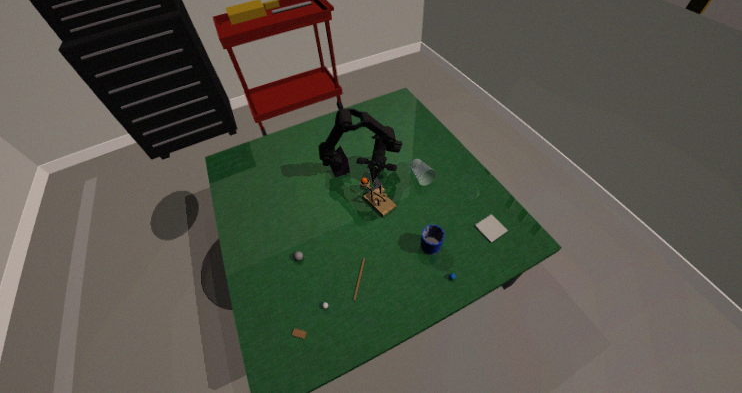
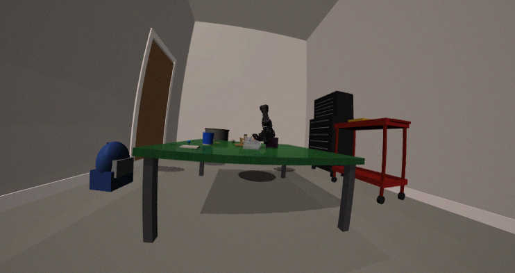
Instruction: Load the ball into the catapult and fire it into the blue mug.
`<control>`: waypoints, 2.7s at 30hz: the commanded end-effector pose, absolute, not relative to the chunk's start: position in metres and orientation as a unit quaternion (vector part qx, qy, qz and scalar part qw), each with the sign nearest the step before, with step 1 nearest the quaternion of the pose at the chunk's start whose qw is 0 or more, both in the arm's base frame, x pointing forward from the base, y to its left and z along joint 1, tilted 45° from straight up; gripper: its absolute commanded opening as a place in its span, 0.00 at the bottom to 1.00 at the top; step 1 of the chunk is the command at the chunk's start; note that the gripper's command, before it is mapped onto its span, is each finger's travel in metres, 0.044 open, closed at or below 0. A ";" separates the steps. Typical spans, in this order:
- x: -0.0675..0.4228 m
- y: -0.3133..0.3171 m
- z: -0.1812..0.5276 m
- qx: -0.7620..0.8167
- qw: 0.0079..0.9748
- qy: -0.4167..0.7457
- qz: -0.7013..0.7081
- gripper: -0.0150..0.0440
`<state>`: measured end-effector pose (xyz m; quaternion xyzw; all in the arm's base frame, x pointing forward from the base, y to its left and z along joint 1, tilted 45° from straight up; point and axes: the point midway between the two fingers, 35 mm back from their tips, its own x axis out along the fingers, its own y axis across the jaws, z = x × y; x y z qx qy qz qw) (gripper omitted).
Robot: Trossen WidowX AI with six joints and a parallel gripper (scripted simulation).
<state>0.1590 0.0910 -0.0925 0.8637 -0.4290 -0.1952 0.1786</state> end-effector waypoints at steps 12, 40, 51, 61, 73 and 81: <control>0.150 0.156 -0.082 0.865 0.199 -0.411 -0.207 0.25; 0.204 0.236 -0.068 0.845 -0.071 -0.476 -0.234 1.00; 0.253 0.260 -0.055 0.799 -0.237 -0.507 -0.219 1.00; 0.308 0.280 -0.031 0.737 -0.394 -0.518 -0.185 1.00; 0.375 0.293 0.007 0.639 -0.563 -0.508 -0.126 1.00; 0.421 0.291 0.039 0.564 -0.660 -0.489 -0.084 1.00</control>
